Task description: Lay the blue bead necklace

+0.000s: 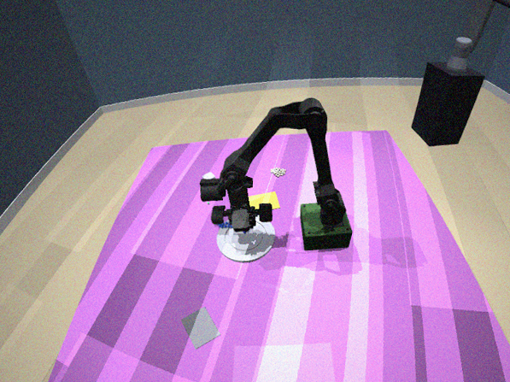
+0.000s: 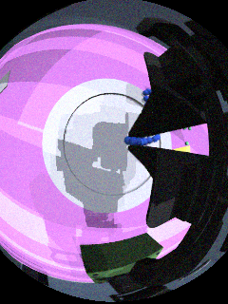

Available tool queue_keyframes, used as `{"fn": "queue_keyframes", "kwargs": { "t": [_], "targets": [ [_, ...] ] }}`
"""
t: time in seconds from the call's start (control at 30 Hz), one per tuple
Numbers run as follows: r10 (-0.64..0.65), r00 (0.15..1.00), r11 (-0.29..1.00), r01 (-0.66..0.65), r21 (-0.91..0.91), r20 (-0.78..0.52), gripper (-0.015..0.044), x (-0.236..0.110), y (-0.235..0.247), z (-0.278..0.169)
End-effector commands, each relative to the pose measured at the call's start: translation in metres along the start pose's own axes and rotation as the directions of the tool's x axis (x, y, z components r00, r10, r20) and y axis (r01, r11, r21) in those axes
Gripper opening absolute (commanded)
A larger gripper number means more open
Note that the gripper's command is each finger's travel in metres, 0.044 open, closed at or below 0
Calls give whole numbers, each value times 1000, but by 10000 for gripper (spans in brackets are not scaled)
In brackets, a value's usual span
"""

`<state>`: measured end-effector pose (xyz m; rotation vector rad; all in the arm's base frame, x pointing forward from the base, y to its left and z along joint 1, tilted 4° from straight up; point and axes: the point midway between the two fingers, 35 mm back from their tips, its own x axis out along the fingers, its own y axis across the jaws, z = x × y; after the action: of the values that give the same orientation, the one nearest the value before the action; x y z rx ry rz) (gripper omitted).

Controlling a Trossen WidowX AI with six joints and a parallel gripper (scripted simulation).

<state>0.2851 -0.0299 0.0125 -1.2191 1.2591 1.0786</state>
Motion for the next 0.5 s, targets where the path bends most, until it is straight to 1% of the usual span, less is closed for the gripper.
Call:
{"fn": "queue_keyframes", "kwargs": {
  "t": [0.0, 0.47],
  "targets": [
    [5, 1000, 1000, -5, 3, -4, 0, 1, -3, 0],
    [5, 1000, 1000, -5, 3, -4, 0, 23, -3, 0]
  ]
}}
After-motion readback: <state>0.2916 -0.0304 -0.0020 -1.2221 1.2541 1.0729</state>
